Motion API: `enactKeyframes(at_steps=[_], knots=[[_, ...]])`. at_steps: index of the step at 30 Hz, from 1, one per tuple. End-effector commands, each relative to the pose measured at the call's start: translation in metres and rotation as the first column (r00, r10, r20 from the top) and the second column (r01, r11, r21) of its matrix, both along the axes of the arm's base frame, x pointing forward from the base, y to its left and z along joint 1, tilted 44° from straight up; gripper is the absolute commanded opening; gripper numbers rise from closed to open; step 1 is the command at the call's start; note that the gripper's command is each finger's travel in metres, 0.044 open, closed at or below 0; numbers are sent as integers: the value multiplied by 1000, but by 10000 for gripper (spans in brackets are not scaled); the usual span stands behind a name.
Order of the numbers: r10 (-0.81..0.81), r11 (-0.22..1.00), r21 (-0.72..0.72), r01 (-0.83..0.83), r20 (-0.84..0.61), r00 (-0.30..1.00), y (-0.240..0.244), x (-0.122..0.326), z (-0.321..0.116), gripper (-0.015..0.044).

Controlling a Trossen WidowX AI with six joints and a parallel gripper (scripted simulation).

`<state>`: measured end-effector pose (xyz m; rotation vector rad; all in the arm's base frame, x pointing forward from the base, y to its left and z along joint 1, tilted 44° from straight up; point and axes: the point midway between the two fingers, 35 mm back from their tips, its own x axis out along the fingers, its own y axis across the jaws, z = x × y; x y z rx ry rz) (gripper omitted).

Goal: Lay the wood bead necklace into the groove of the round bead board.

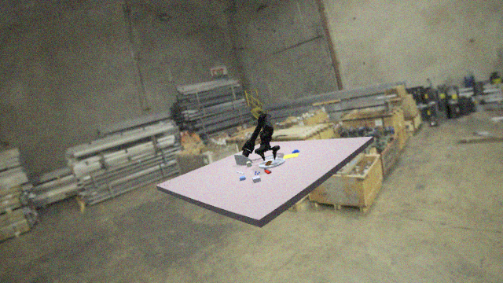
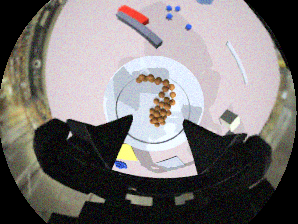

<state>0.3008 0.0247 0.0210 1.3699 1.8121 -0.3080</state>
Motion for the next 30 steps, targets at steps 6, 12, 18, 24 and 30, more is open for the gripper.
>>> enactKeyframes(at_steps=[6, 12, 18, 24, 30], knots=[[3, 1000, 0, -3, 1, 1000, 0, 0, 0, 440], [3, 1000, 0, -3, 1, 1000, 0, 0, 0, 440], [-104, 995, -17, 103, -98, 990, -26, 16, 3, 380], [-120, 993, -20, 118, -112, 986, -29, 18, 2, 380], [-121, 993, -22, 120, -98, 988, -25, 19, -2, 380]])
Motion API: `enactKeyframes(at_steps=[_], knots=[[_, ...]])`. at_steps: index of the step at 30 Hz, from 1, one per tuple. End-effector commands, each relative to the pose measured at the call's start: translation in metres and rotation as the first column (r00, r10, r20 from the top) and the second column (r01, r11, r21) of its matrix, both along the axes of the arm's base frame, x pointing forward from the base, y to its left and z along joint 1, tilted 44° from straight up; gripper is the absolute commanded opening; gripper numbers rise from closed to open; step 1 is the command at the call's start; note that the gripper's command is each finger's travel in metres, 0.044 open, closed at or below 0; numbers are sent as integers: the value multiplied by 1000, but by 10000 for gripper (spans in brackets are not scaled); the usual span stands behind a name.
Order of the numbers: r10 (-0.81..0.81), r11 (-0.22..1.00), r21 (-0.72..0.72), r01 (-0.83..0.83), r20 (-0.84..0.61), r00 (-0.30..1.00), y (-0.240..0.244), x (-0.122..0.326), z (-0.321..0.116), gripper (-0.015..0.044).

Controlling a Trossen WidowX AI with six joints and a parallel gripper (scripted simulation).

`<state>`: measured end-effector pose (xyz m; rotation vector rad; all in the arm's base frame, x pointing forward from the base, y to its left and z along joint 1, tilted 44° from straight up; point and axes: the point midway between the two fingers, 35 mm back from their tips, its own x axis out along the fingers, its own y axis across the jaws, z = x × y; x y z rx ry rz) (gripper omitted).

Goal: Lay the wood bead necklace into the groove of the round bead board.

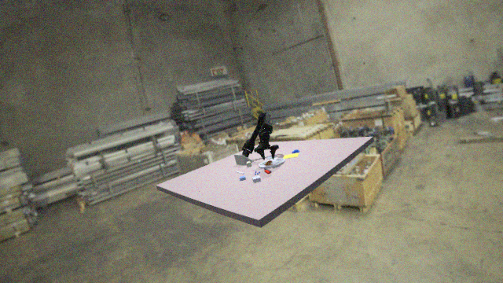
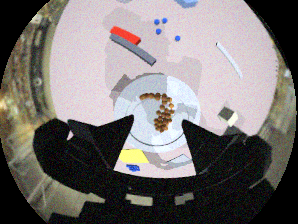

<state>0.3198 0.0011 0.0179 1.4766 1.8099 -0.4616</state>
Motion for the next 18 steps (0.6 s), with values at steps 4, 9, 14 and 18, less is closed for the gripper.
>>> enactKeyframes(at_steps=[4, 9, 14, 18], knots=[[-3, 1000, 1, 3, 1, 1000, 0, 0, -1, 380], [-2, 1000, 2, 2, -2, 1000, 5, 0, -6, 380], [-2, 1000, 3, 2, -5, 1000, 11, -1, -12, 380], [-2, 1000, 4, 2, -7, 1000, 15, -2, -17, 380]])
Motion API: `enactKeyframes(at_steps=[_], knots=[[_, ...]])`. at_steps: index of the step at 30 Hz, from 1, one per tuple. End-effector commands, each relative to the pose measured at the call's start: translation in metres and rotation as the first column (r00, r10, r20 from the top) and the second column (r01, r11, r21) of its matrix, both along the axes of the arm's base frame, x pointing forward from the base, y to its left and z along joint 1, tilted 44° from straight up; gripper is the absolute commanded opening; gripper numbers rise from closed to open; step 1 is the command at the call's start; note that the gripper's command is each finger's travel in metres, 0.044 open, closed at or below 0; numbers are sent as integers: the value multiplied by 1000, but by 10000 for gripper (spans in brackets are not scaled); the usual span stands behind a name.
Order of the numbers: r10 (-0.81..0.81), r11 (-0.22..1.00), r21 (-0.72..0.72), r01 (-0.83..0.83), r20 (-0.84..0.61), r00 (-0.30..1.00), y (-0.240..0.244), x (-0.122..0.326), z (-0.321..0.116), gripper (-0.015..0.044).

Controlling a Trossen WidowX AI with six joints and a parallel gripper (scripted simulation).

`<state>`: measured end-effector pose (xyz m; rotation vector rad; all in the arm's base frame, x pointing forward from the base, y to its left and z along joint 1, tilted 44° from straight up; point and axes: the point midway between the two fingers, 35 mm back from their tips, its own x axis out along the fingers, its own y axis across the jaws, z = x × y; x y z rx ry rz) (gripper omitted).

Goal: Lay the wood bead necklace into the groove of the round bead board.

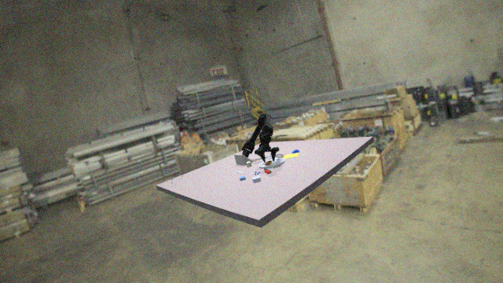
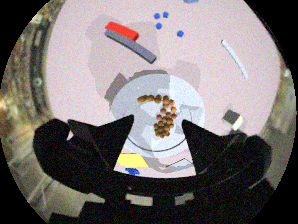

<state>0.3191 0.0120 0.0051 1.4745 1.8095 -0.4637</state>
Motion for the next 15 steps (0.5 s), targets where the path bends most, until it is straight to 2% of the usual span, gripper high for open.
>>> enactKeyframes(at_steps=[1, 8, 15], knots=[[-2, 1000, 6, 2, -7, 1000, 5, -2, -5, 380], [-2, 1000, 8, 2, -10, 1000, 10, -3, -10, 380], [2, 1000, 2, -2, -6, 1000, 8, -2, -8, 196]])
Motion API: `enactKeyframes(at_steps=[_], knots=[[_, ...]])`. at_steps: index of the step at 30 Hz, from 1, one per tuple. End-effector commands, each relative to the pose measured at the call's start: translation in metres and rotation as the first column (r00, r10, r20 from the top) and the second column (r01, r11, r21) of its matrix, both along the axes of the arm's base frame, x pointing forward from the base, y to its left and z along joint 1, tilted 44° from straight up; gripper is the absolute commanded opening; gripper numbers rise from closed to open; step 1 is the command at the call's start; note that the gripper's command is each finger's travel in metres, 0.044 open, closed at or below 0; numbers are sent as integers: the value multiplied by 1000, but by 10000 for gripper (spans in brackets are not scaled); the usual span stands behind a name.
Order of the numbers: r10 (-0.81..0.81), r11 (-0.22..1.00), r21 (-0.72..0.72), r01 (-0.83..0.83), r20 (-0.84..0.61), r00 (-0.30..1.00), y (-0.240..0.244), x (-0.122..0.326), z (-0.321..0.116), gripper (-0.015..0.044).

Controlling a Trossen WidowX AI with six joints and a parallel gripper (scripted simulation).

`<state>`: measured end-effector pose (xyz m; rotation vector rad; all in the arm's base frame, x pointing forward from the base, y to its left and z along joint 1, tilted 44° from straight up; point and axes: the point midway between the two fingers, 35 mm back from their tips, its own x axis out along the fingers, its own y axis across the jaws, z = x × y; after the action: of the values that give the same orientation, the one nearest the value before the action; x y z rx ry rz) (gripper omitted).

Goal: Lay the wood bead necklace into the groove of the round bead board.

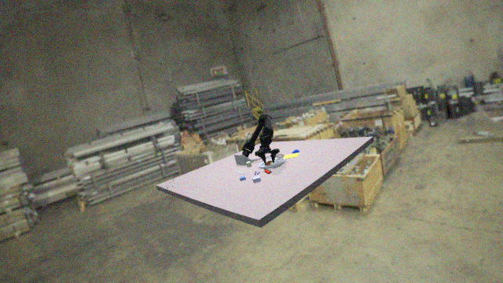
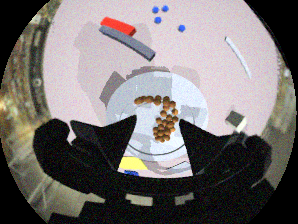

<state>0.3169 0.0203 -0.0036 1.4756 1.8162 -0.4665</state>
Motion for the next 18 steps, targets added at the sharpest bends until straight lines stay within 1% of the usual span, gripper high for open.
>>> enactKeyframes(at_steps=[1, 4, 18], knots=[[1, 1000, 0, -1, 0, 1000, 0, 0, 0, 170], [1, 1000, 0, -1, 0, 1000, 0, 0, 0, 91], [1, 1000, 0, -1, 0, 1000, 0, 0, 0, 0]])
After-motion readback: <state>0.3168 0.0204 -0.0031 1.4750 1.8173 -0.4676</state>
